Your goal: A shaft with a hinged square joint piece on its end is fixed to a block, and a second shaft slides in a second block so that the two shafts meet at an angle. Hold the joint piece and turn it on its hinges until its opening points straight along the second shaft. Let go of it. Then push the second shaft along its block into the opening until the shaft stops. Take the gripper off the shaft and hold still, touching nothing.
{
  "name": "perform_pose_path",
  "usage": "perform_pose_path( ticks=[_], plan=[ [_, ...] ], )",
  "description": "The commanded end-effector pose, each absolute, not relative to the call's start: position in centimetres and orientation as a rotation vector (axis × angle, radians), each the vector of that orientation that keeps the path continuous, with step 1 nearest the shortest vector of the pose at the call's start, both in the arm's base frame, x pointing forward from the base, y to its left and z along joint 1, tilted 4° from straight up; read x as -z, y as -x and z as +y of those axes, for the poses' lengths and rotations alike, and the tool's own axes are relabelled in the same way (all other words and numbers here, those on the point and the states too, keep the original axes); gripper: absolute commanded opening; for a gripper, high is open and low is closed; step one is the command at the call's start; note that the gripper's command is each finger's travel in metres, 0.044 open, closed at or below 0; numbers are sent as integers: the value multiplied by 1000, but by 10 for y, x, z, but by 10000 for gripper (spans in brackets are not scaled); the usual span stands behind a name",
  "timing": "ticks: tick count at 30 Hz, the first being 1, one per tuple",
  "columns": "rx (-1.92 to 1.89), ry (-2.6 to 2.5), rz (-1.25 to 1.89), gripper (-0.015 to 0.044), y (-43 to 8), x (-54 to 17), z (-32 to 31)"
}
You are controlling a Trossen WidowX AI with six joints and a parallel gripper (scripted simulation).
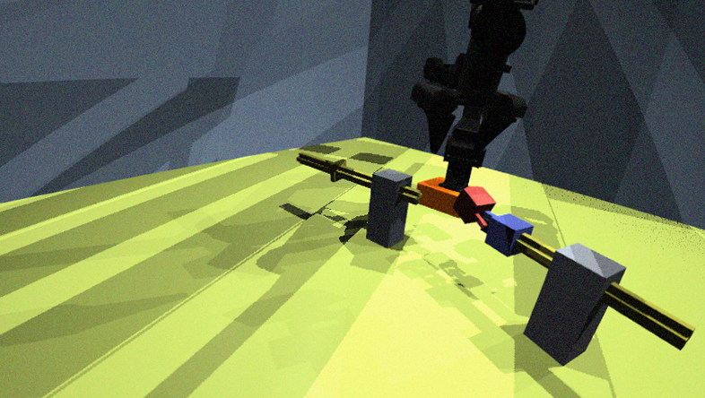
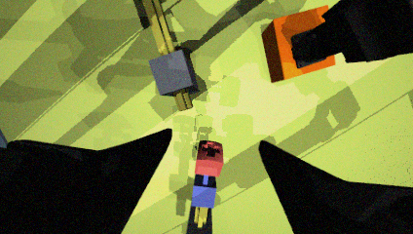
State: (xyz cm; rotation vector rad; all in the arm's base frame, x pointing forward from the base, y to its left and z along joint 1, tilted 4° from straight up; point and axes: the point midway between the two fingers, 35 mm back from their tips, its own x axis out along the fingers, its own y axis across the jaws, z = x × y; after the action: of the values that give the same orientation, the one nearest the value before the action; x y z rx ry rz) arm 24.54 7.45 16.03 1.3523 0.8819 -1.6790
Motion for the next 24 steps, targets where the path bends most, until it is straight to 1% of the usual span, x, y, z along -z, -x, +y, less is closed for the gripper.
perform_pose_path(
  ticks=[1,15,19,24],
  plan=[
    [1693,-1344,873,440,-244,-146,74],
    [1694,-1343,874,440,-241,-91,74],
    [1694,-1344,874,440,-241,-88,76],
    [1692,-1346,875,440,-251,-89,94]
  ],
)
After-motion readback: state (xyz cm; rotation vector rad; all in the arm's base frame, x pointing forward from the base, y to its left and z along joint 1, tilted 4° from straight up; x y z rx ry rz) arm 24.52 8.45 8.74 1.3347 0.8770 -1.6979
